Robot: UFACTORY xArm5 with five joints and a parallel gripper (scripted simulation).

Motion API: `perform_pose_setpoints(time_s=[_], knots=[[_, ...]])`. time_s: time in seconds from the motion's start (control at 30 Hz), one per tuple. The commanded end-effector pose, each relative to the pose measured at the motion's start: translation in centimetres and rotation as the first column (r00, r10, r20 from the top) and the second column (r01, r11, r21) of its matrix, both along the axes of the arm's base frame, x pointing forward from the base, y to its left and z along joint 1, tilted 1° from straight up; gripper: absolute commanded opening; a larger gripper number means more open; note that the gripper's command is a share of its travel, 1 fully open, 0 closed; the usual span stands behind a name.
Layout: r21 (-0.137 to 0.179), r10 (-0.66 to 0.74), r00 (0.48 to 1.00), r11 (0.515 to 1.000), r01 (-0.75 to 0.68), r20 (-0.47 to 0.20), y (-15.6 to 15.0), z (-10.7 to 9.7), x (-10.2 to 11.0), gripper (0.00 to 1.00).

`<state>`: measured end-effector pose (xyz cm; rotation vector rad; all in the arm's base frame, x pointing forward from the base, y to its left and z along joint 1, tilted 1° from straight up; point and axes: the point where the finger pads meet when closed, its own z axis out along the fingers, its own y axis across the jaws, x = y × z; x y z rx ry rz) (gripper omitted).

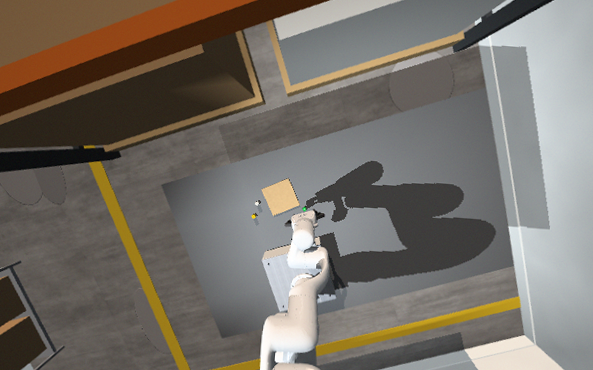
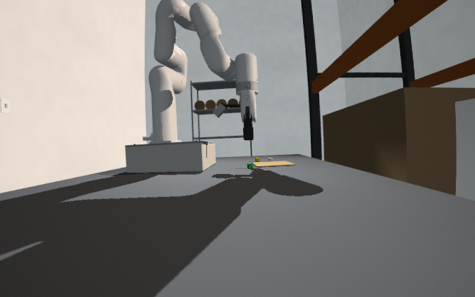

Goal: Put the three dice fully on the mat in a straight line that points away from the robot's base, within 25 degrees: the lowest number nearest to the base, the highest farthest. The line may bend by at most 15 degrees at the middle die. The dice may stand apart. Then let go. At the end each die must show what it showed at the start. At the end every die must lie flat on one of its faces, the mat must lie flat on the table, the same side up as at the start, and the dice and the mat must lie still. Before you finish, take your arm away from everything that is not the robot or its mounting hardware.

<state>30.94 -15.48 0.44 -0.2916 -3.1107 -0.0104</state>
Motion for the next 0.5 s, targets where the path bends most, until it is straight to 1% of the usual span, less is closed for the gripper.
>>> perform_pose_setpoints(time_s=[0.0,0.03,0.1,0.2,0.3,0.43,0.47], knots=[[0.000,0.173,0.985,0.985,-0.173,0.005,-0.02,-0.49,0.11,1.00],[0.000,0.185,0.983,0.983,-0.185,0.006,-0.01,-0.54,0.11,1.00],[0.001,0.262,0.965,0.965,-0.262,0.006,0.01,-0.81,0.10,1.00],[0.001,0.266,0.964,0.964,-0.266,0.006,0.01,-0.82,0.10,1.00],[0.001,0.334,0.942,0.942,-0.334,0.007,0.04,-1.06,0.08,1.00],[0.002,0.353,0.936,0.936,-0.353,0.007,0.04,-1.13,0.08,1.00],[0.002,0.353,0.936,0.936,-0.353,0.007,0.04,-1.13,0.08,0.31]])
